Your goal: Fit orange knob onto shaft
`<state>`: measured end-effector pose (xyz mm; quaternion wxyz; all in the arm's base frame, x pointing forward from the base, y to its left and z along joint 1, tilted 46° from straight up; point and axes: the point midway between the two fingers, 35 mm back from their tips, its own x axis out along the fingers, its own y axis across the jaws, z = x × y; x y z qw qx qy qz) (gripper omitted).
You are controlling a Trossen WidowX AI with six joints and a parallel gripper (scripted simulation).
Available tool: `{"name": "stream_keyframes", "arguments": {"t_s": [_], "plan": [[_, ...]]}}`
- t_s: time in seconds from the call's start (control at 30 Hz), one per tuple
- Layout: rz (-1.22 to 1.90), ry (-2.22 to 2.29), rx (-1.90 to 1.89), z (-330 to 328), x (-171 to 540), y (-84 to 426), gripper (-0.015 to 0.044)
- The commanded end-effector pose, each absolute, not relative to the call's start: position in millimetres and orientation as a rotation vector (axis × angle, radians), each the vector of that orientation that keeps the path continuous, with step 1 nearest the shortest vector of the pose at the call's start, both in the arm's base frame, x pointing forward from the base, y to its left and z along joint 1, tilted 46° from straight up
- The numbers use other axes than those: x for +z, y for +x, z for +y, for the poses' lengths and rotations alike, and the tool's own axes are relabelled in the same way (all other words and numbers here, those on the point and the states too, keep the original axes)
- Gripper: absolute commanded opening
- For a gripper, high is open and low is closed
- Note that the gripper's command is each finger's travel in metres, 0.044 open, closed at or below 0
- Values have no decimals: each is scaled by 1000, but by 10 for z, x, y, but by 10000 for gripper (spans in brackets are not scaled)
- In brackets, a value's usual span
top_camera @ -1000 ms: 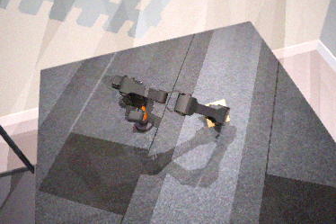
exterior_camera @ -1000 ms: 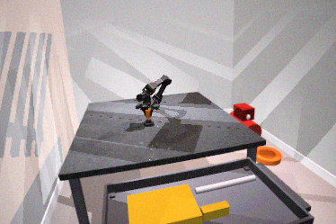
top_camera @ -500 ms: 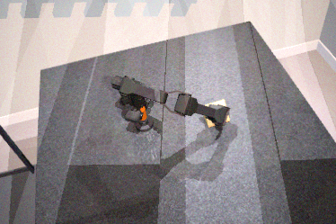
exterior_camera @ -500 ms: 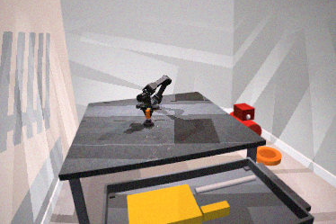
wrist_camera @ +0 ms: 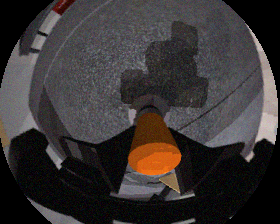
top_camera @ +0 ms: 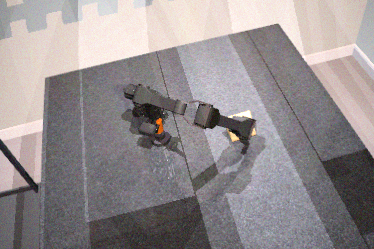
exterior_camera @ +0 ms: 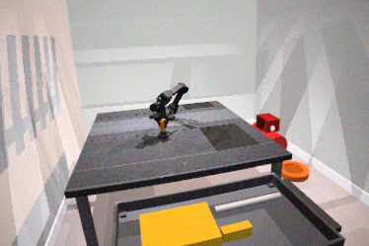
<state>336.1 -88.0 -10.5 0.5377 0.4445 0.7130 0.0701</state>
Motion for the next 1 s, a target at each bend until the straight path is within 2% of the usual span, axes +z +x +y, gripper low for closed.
{"name": "stream_keyframes", "arguments": {"t_s": [0.0,0.23,0.97], "plan": [[1695,1063,159,-898,-83,3369,0],[1738,1211,-12,-882,-99,3359,0],[1738,1211,-12,-893,-91,3368,0]]}}
